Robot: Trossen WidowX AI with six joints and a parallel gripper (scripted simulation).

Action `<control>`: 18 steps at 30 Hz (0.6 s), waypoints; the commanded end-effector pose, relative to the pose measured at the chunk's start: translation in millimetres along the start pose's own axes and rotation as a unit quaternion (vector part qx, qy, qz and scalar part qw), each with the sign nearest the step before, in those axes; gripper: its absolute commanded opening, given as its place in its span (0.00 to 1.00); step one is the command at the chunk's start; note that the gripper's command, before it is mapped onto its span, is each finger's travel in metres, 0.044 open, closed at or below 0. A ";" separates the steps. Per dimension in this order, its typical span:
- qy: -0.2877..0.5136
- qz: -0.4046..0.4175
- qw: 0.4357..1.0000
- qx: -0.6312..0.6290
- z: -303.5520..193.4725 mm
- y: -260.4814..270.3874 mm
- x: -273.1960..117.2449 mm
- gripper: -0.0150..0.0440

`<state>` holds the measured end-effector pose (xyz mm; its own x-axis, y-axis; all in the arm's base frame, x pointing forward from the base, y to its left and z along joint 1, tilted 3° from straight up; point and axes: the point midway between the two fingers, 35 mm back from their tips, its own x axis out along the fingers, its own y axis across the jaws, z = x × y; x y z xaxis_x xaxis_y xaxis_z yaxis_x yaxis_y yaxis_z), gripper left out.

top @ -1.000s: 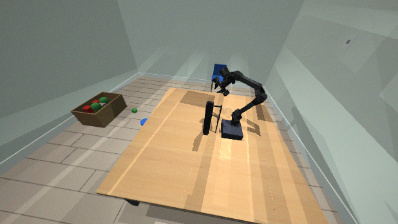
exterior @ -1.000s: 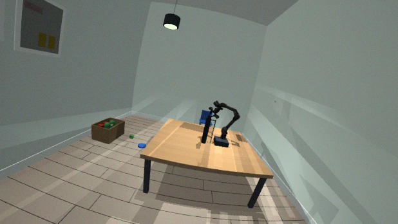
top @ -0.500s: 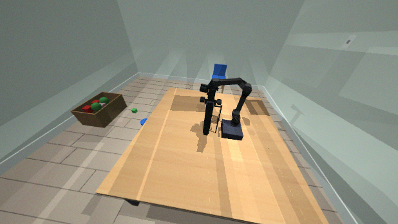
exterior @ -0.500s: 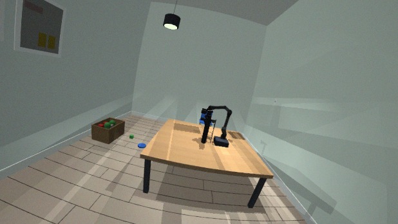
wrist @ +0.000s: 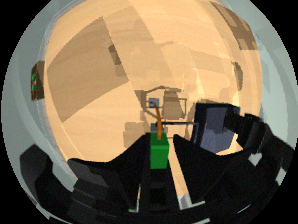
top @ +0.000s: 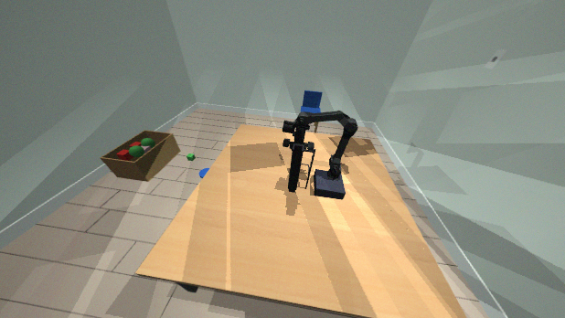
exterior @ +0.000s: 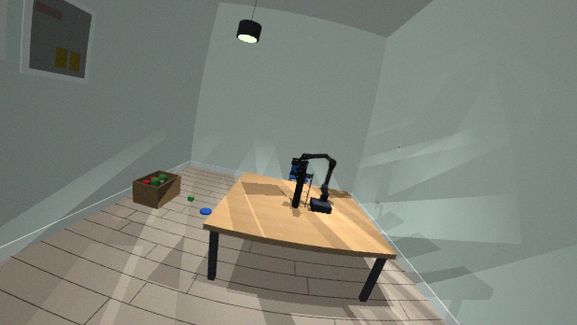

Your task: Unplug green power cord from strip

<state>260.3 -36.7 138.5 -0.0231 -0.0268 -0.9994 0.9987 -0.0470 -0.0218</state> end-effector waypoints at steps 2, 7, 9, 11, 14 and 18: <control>0.002 -0.002 1.000 0.002 -8.5 -0.8 0.3 0.53; 0.002 -0.002 1.000 0.002 -16.6 -1.0 0.2 0.53; 0.003 -0.002 1.000 0.002 -19.9 -1.1 0.2 0.53; 0.003 -0.002 1.000 0.002 -23.2 -1.3 0.2 0.53; 0.003 -0.002 1.000 0.002 -25.6 -1.5 0.2 0.53; 0.003 -0.002 1.000 0.002 -25.6 -1.4 2.7 0.53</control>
<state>260.3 -12.6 136.8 -0.0274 -0.0245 -0.9993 0.9986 -0.0464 -0.0263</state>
